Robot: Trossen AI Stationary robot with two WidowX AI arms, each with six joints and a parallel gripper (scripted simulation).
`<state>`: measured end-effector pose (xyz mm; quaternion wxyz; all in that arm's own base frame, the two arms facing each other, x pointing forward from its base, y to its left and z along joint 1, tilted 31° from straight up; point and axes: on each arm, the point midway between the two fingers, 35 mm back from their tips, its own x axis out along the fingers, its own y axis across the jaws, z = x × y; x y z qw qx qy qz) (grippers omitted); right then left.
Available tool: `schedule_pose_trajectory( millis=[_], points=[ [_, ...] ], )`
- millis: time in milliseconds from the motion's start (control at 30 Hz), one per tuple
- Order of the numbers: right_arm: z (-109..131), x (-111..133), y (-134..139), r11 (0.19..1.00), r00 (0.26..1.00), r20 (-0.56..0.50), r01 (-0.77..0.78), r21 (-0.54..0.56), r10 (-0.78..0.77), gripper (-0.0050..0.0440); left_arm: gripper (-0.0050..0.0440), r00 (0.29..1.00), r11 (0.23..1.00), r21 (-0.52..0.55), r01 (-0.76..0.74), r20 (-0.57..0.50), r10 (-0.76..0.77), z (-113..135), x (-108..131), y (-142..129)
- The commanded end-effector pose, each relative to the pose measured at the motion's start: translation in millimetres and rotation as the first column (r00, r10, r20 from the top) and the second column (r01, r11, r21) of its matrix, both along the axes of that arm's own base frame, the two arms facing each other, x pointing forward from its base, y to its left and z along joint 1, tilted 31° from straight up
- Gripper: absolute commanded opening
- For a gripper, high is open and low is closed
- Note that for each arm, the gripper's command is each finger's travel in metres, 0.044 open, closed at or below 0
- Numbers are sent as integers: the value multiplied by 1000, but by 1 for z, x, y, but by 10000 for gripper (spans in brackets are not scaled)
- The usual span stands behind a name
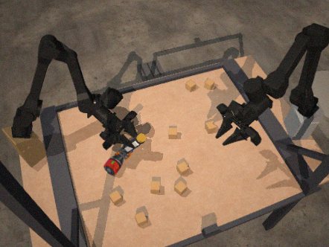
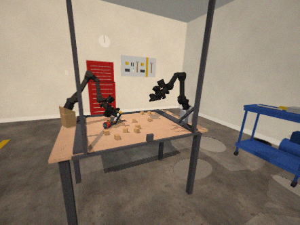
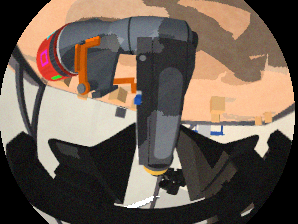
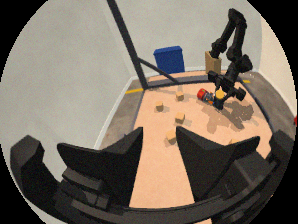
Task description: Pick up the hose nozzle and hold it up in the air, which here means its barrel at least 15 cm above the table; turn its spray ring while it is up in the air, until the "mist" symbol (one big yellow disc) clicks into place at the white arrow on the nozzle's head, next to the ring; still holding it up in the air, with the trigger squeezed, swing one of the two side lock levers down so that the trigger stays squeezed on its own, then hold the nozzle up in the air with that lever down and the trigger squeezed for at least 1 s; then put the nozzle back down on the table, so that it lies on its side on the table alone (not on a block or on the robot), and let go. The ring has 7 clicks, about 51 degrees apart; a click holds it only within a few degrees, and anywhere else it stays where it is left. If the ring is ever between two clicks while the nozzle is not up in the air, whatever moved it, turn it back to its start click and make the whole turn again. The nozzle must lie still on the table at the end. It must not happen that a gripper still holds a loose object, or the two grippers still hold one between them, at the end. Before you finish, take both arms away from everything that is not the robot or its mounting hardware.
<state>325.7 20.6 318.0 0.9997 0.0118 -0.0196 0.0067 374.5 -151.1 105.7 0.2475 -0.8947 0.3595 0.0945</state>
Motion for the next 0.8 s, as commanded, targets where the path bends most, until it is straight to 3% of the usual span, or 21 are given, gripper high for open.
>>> schedule_pose_trajectory(
  millis=[0,767],
  points=[
    [8,-2,0,1000,1000,23,-4,0,4,172,165,1000,999,41,-15,2,15,10,6,-5],
    [8,-2,0,1000,1000,23,-4,0,4,172,165,987,978,189,-85,-115,109,5,22,-19]
  ],
)
